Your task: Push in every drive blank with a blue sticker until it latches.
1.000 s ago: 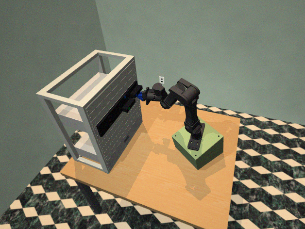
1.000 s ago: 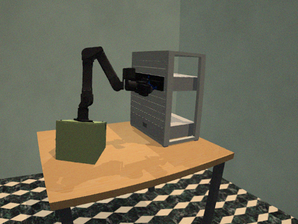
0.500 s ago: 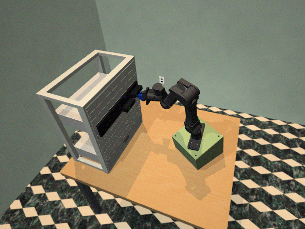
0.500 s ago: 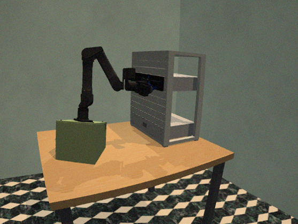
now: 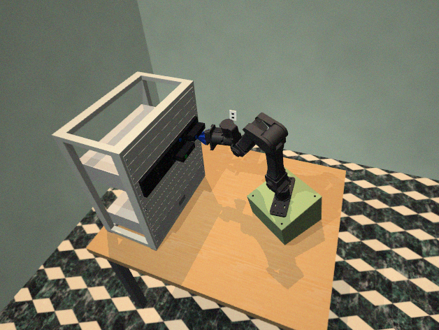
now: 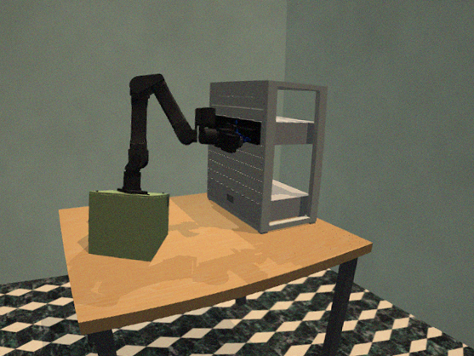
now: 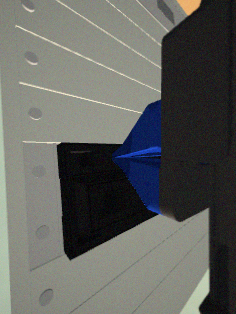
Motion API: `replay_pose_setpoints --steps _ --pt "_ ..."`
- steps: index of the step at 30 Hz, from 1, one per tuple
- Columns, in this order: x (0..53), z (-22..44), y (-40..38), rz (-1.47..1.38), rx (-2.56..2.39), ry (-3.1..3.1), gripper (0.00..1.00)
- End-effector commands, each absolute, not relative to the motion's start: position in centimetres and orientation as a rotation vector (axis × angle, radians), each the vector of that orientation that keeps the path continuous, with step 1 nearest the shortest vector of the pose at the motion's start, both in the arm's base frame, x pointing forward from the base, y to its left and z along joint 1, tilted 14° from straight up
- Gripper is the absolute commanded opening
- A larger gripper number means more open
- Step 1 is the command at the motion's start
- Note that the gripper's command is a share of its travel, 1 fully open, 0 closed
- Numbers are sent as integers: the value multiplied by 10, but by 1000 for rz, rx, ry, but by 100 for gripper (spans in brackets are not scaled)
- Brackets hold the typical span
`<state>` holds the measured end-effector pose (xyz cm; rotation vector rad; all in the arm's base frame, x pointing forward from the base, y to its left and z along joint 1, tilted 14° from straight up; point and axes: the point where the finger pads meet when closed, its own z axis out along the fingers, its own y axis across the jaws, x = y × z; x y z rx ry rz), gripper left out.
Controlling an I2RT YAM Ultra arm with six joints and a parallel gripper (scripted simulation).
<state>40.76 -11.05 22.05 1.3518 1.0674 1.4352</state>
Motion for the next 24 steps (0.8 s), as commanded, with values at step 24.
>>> replay_pose_setpoints --steps 24 --pt "374 250 -129 1396 1262 972 0"
